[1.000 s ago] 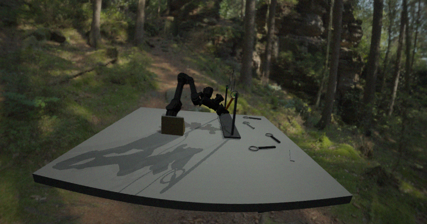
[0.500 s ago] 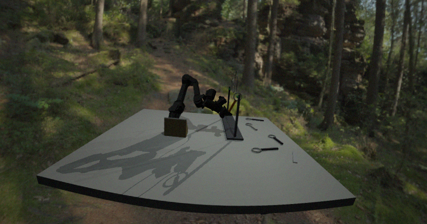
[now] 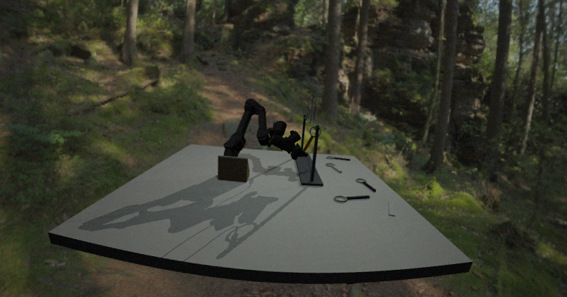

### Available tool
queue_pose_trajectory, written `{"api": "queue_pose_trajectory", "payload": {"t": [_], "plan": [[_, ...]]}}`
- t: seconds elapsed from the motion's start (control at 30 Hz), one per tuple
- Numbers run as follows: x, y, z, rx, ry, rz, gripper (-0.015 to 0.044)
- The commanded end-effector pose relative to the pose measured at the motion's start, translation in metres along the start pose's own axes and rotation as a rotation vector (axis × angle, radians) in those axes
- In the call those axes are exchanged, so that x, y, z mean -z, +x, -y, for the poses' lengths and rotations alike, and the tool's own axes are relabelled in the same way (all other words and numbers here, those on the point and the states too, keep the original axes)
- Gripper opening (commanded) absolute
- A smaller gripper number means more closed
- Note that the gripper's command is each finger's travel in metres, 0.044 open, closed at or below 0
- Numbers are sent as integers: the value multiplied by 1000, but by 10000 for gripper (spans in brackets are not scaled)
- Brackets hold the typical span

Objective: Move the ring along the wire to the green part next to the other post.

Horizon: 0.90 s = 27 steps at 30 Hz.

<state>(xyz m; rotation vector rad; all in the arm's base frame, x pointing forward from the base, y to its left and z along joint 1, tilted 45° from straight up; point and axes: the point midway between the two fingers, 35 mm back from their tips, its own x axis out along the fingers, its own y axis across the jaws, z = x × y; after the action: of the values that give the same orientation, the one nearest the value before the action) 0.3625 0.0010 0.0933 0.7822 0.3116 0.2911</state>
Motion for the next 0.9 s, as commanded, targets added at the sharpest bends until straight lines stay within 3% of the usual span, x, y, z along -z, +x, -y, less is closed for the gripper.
{"api": "queue_pose_trajectory", "payload": {"t": [0.0, 0.83, 0.87], "plan": [[2, 1, 2, 7, 6, 1, -150], [2, 1, 2, 7, 6, 1, -150], [2, 1, 1, 3, 2, -1, -124]]}}
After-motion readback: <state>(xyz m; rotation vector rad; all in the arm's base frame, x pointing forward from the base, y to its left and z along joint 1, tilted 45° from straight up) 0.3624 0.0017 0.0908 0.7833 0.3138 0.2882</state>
